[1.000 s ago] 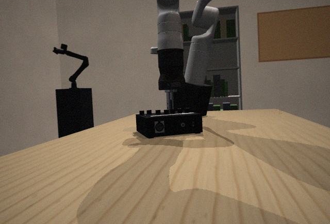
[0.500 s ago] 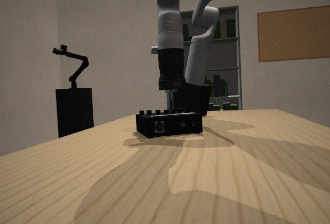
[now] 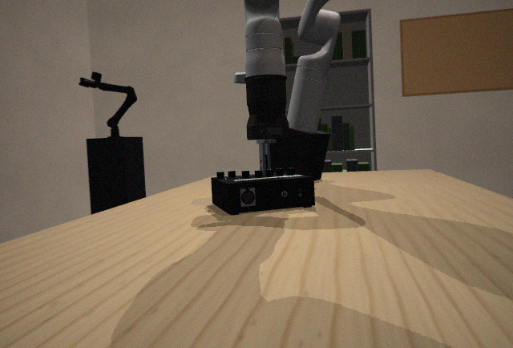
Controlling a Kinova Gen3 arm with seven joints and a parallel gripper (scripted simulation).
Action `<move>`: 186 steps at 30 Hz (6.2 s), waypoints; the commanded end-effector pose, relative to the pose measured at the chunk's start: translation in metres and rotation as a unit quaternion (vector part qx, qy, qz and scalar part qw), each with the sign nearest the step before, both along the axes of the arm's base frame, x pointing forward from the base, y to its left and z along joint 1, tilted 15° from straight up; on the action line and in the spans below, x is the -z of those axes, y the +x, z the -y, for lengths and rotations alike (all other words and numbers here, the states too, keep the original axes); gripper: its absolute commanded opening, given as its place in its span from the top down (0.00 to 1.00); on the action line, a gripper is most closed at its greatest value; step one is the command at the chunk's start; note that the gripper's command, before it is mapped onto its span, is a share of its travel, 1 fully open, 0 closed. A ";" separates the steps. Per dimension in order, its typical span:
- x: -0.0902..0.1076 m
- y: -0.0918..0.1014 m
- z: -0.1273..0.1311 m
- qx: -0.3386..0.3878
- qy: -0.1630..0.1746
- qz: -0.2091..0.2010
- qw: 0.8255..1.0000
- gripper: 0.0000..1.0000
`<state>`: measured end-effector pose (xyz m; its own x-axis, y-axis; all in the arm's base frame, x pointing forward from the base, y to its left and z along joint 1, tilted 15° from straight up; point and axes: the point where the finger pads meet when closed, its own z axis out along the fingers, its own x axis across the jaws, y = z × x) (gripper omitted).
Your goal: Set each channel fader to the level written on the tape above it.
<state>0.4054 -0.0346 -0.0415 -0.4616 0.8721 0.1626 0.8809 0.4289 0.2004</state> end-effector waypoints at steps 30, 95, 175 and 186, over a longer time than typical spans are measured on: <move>-0.001 0.001 -0.003 -0.001 0.003 -0.001 1.000 1.00; -0.035 -0.007 0.008 -0.001 0.003 -0.001 1.000 1.00; -0.037 -0.011 0.002 0.387 0.045 -0.101 0.915 1.00; -0.038 -0.007 0.000 0.537 0.060 -0.139 0.830 1.00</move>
<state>0.3958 -0.0362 -0.0040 0.5710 0.7793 0.2580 0.8147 -0.5766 -0.0614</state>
